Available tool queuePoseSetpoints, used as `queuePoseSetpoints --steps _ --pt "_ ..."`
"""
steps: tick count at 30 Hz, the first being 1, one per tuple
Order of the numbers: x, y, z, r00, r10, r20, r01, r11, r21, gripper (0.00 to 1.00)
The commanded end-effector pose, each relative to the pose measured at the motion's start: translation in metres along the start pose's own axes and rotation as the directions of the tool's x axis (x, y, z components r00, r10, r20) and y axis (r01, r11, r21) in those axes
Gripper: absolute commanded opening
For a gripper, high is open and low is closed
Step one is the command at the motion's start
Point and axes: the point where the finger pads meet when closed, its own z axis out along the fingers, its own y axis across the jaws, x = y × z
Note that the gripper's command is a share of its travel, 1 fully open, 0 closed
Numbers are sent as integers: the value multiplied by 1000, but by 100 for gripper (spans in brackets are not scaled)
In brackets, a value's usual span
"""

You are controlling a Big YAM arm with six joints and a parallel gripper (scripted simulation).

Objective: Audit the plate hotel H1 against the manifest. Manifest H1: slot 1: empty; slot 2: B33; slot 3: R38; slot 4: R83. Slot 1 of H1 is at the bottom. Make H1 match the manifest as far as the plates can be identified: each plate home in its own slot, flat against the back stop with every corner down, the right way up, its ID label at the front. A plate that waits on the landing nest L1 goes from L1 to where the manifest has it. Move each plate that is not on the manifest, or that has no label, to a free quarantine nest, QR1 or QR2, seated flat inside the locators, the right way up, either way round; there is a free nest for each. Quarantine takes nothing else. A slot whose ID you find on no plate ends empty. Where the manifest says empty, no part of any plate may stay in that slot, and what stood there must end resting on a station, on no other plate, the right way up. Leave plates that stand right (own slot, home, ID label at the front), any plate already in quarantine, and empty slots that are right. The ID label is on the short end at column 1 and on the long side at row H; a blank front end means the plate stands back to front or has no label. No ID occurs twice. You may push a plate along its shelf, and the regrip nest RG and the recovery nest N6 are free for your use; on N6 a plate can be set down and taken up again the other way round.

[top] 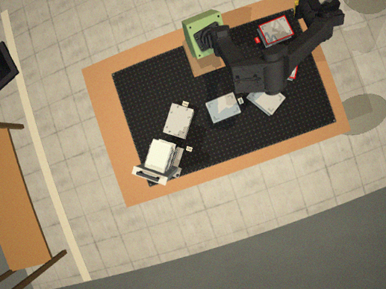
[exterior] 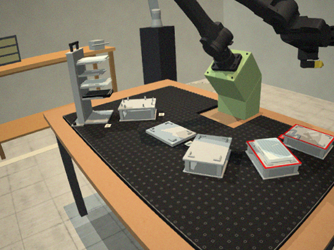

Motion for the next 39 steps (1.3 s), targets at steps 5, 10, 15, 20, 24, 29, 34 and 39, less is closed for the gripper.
queuePoseSetpoints --steps 5,10,15,20,24,29,34,39 --pt "-2 2 -1 1000 -6 5 6 1000 -1 100" --pt "-2 2 -1 1000 -6 5 6 1000 -1 100" --pt "-2 2 -1 1000 -6 5 6 1000 -1 100" --pt "-7 -5 -17 995 32 92 -36 998 46 0" --pt "-14 -10 -34 994 41 106 -47 998 50 0" --pt "-5 -24 -41 984 87 154 -102 991 92 0" --pt "2 -29 -48 983 112 147 -127 987 94 0" --pt "-14 -39 -68 983 76 165 -93 991 101 0"
